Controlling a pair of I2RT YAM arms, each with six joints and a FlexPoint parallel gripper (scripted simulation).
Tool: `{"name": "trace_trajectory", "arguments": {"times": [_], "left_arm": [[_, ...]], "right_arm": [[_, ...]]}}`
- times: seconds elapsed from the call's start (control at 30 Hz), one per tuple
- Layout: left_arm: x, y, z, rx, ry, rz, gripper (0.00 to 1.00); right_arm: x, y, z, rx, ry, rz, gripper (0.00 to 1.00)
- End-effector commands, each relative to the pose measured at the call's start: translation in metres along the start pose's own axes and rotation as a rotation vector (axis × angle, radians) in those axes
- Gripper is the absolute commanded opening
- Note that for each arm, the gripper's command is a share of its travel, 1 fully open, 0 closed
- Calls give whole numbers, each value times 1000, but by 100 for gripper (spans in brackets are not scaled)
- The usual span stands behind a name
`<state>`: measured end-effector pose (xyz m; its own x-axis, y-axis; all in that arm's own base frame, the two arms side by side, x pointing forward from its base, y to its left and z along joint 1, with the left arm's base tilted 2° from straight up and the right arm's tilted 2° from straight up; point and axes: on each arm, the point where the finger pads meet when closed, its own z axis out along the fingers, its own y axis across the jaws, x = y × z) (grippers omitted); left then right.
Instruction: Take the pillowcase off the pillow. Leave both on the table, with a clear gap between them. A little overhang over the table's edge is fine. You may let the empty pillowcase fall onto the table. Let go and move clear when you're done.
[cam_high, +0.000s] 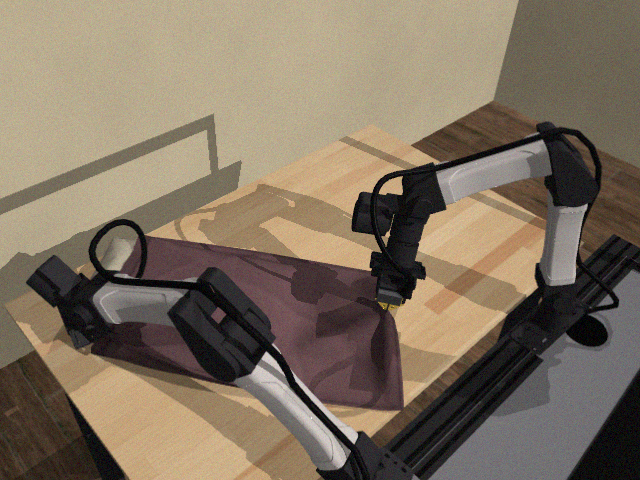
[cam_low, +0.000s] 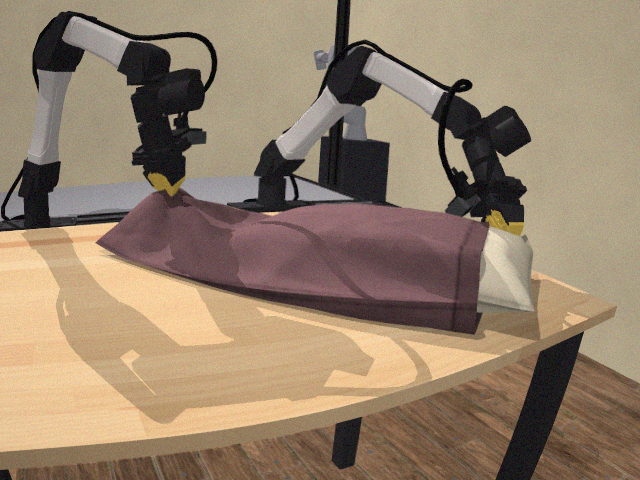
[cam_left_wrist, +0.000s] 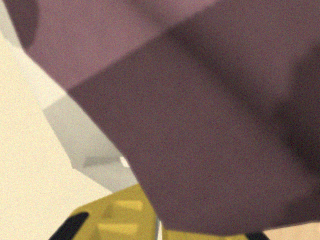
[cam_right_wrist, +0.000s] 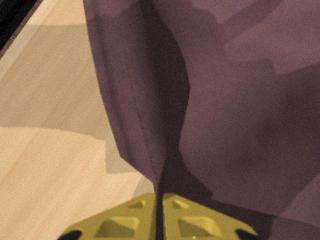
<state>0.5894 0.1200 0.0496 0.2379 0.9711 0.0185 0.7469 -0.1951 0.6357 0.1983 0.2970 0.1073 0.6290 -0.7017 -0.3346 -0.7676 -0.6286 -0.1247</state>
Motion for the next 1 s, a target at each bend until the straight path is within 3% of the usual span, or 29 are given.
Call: {"name": "trace_trajectory", "arguments": {"times": [0.0,0.57,0.97], "left_arm": [[0,-4,3,14,1,5,0],[0,-4,3,14,1,5,0],[0,-4,3,14,1,5,0]], "right_arm": [[-16,4,-25,0,-25,-1,0],[-29,4,-61,-2,-24,-1,0],[-33,2,-73,-41,-17,12,0]]}}
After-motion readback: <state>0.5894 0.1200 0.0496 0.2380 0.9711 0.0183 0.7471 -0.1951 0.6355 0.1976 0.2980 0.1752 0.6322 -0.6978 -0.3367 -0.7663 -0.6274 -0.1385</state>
